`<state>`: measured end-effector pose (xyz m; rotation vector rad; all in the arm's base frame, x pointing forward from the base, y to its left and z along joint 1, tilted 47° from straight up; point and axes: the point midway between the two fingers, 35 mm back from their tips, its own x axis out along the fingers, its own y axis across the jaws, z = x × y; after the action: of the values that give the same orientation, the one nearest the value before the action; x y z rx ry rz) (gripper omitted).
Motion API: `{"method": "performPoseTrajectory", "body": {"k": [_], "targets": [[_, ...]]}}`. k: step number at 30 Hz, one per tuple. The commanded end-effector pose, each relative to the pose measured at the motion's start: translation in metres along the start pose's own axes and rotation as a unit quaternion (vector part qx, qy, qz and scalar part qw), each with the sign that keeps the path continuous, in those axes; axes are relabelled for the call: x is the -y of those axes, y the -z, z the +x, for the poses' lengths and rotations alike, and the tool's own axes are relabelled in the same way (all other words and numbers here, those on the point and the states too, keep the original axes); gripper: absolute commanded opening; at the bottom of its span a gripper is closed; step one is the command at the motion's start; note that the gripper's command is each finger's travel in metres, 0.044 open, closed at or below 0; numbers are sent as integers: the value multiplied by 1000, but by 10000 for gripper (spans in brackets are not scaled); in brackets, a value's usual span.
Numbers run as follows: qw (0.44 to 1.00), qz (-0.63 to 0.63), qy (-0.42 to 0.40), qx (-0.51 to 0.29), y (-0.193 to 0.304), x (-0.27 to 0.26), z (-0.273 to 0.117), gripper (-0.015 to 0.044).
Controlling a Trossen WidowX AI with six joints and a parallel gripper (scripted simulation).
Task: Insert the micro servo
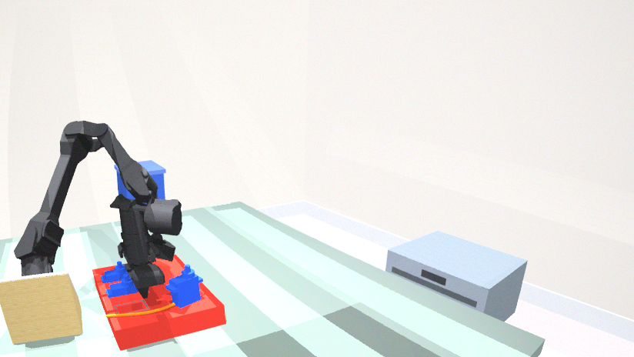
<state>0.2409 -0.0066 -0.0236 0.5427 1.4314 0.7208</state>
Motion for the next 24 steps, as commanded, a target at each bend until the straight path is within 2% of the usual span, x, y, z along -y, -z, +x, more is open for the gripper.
{"method": "performPoseTrajectory", "body": {"k": [1, 24], "targets": [[1000, -3, 4, 2, -2, 7, -2, 0], [1000, -4, 6, 2, -3, 45, -3, 0]]}}
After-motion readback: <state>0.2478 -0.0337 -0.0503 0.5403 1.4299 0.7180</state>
